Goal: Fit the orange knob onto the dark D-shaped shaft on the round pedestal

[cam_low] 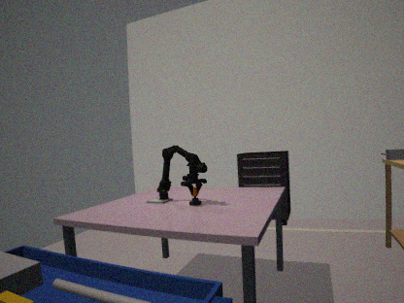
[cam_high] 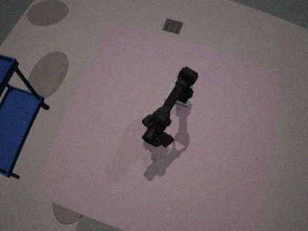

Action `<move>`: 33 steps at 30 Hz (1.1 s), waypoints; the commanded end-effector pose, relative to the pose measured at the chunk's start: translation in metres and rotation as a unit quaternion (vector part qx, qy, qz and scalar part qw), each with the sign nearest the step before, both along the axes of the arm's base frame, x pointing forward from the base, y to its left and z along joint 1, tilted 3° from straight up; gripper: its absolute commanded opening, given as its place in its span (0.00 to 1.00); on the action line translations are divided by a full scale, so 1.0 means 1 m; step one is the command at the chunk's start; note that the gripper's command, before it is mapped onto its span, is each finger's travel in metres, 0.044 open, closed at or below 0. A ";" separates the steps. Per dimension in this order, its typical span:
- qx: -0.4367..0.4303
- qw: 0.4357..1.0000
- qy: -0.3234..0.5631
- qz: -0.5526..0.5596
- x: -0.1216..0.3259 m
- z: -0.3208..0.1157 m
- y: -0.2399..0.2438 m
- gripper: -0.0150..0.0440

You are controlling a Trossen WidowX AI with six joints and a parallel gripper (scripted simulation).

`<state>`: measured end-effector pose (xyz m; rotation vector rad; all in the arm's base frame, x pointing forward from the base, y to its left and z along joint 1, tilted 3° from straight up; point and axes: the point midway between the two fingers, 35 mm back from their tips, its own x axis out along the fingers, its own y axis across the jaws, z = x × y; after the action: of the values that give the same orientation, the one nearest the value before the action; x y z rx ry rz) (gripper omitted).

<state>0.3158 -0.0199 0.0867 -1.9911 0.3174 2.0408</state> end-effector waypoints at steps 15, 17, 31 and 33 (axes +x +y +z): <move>-0.007 0.921 0.013 -0.389 0.002 0.005 -0.001 0.25; -0.007 0.892 0.016 -0.452 0.003 0.005 -0.001 0.25; -0.013 0.575 0.031 -0.817 0.001 -0.001 -0.003 0.25; -0.013 0.517 0.033 -0.855 0.000 -0.001 -0.002 0.25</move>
<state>0.3161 -0.0209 0.0876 -0.9569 1.3207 1.0325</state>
